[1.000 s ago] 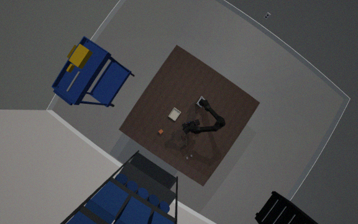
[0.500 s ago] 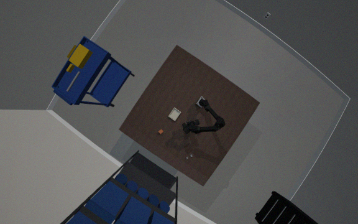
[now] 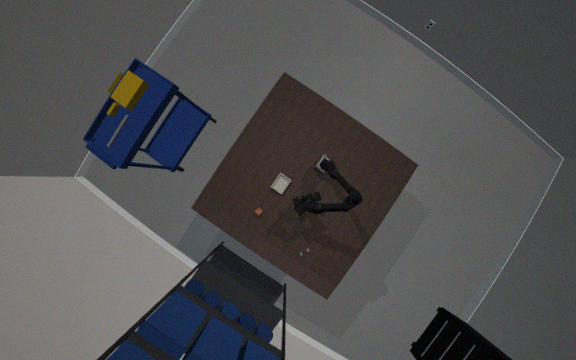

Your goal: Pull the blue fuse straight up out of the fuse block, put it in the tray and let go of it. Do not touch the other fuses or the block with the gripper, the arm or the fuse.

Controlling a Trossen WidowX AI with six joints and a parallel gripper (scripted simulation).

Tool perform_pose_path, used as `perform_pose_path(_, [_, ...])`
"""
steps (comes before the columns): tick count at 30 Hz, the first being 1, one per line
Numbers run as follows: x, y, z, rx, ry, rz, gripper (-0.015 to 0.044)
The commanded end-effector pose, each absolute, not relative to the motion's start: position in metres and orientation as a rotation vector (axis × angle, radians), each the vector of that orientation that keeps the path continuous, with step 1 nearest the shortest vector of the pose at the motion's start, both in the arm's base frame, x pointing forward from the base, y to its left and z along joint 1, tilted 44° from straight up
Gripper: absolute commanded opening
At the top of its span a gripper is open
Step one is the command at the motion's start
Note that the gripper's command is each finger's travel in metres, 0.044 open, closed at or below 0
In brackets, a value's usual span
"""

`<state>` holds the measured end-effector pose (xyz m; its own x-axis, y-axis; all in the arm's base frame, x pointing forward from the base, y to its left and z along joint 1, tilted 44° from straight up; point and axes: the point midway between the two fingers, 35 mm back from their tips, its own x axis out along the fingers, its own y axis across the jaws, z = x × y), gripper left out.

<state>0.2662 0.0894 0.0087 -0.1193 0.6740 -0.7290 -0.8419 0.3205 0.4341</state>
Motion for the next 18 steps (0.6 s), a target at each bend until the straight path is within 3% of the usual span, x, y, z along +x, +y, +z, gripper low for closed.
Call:
perform_pose_path(1, [0.2664, 0.0903, 0.0087, -0.191, 1.079, 1.303, 0.0069])
perform_pose_path(18, [0.2652, 0.0972, 0.0015, -0.191, 1.079, 1.304, 0.0069])
